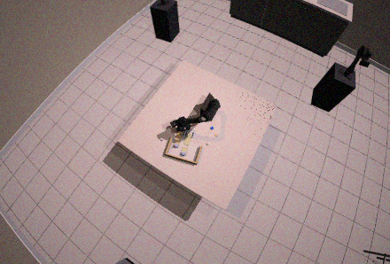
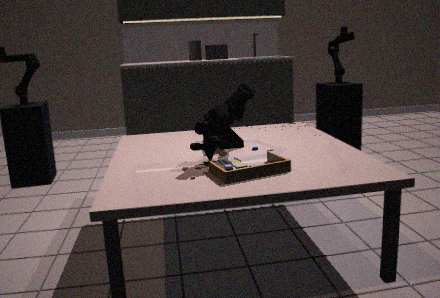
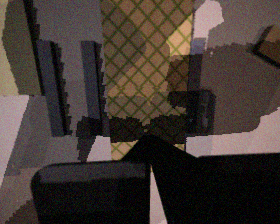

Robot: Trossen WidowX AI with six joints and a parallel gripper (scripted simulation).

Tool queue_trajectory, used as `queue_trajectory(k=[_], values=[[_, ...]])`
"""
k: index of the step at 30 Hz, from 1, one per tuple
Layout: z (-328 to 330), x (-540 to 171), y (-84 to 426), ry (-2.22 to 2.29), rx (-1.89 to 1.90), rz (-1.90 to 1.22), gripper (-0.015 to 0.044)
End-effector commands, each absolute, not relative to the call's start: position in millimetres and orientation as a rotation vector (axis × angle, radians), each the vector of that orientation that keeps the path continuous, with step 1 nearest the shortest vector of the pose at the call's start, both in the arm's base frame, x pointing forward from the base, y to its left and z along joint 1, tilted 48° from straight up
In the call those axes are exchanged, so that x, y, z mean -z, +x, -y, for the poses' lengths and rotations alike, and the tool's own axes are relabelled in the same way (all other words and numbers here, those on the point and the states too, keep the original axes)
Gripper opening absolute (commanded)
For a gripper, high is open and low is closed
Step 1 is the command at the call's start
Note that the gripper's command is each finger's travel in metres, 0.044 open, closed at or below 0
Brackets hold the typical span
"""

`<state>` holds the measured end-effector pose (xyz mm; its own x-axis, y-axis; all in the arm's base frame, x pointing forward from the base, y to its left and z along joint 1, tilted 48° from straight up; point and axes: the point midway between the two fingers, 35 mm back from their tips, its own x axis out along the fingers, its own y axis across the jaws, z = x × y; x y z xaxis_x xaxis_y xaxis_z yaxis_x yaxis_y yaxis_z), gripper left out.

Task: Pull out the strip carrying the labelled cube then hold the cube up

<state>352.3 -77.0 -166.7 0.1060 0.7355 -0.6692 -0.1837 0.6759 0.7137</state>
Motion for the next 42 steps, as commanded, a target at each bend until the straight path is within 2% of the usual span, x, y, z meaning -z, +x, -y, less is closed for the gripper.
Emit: queue_trajectory(k=[1,42], values=[[74,173,339,0.524,-0.728,-1.323,0.0],[78,185,276,0.524,-0.727,-1.326,0.0]])
